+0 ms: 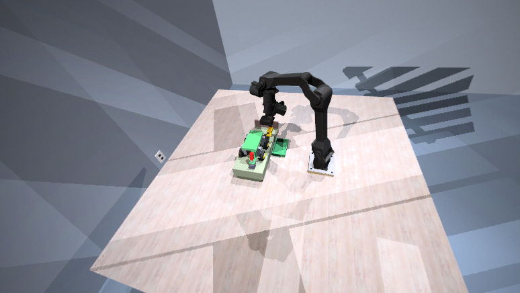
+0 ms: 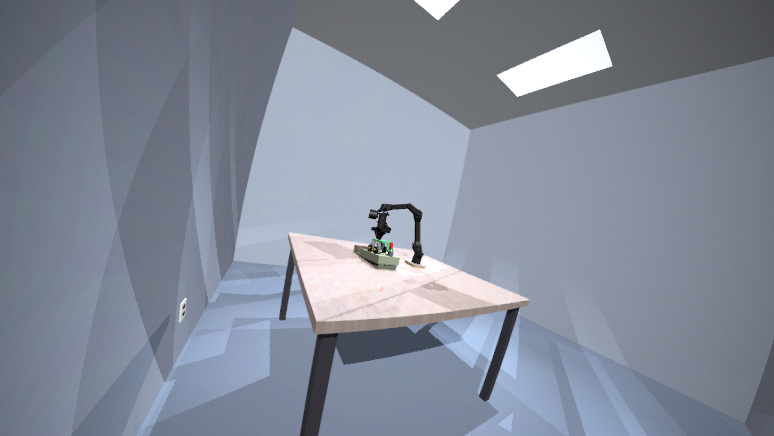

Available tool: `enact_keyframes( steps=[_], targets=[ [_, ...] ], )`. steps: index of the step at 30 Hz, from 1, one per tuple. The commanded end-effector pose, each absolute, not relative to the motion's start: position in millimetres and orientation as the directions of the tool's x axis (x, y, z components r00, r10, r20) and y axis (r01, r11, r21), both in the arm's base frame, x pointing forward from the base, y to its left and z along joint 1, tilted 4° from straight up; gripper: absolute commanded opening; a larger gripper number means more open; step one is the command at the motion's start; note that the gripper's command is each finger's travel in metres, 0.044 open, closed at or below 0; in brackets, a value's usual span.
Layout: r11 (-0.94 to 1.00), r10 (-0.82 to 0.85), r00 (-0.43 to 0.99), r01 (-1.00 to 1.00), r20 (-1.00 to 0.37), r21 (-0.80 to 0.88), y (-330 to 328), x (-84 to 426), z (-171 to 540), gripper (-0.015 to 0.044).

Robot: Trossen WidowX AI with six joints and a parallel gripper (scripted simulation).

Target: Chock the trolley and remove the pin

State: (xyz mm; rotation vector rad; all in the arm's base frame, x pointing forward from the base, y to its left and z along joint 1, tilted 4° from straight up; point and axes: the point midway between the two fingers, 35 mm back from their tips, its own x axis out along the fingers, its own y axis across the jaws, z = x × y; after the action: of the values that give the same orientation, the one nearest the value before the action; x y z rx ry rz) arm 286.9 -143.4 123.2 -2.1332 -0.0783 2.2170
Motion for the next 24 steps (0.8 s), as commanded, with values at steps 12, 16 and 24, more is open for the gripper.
enact_keyframes(
  steps=[12, 16, 24],
  targets=[
    [-0.996, 0.085, -0.037, -0.017, -0.996, -0.084, -139, 286, 86, 0.0],
    [-0.996, 0.085, -0.037, -0.017, -0.996, -0.085, -137, 286, 87, 0.0],
    [-0.996, 0.086, -0.037, -0.017, -0.996, -0.085, -129, 285, 88, 0.0]
  ],
)
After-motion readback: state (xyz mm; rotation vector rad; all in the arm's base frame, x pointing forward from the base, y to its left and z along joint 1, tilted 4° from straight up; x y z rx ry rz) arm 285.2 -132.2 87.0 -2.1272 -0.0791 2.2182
